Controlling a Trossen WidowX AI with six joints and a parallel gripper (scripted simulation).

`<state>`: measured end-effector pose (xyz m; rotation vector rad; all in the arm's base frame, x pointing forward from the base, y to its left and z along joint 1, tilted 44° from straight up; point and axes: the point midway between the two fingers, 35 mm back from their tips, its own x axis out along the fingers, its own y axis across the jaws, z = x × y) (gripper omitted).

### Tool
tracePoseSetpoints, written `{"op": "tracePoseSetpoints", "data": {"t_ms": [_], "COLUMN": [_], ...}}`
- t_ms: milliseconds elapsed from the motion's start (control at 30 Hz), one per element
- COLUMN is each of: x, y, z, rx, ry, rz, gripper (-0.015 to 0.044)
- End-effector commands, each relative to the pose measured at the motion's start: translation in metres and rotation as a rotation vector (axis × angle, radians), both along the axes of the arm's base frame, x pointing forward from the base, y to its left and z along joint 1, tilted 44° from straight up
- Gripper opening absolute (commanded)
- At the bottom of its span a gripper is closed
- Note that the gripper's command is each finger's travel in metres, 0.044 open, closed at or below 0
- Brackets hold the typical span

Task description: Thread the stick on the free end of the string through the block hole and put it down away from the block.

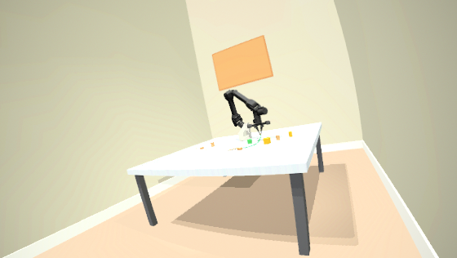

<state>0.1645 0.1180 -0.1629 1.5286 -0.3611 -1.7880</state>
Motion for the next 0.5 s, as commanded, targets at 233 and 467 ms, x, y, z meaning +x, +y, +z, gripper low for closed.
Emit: {"op": "tracePoseSetpoints", "data": {"t_ms": [233,467], "x": [0.0013,-0.0002], "y": [0.0137,0.01], "z": [0.0121,0.0106], "rx": [0.012,0.002], "ry": [-0.008,-0.002], "rz": [-0.003,0.001], "gripper": [0.0,0.0]}}
